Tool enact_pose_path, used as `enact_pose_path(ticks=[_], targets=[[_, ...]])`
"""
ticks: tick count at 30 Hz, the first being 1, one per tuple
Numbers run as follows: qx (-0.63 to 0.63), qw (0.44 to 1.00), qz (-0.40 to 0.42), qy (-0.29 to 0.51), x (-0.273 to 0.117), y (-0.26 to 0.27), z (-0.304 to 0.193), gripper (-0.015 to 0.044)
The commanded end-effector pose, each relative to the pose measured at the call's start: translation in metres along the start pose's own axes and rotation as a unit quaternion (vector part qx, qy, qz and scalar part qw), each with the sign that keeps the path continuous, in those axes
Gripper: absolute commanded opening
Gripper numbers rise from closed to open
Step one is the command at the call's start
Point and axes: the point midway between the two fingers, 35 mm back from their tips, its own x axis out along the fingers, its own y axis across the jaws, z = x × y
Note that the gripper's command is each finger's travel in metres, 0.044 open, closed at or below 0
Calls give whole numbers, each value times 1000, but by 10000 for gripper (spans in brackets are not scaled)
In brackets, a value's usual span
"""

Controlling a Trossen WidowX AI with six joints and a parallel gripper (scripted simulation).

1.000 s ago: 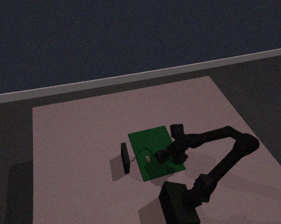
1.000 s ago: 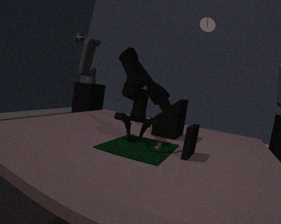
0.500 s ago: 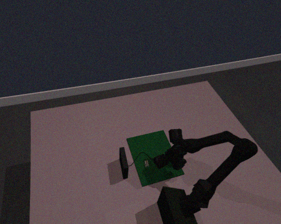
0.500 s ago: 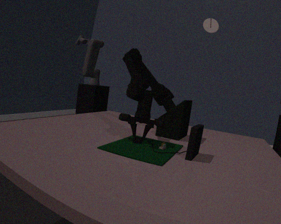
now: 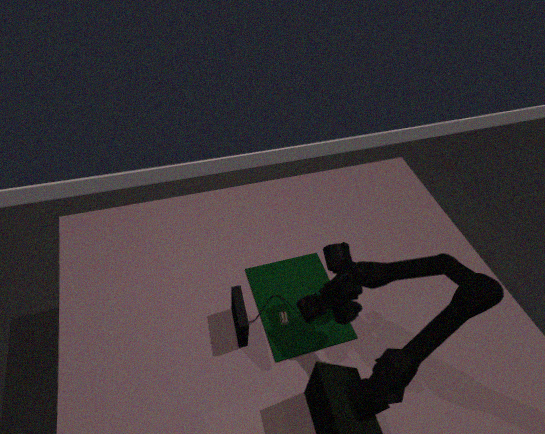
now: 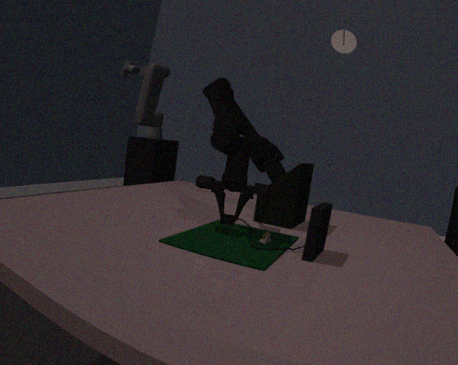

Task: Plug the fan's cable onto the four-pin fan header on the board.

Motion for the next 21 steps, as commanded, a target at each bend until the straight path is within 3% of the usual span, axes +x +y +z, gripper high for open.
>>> enact_pose_path(ticks=[1, 21], targets=[[4, 1000, 2, 4, -13, 2, -6, 0], [2, 1000, 3, 3, -74, 1, -15, 0]])
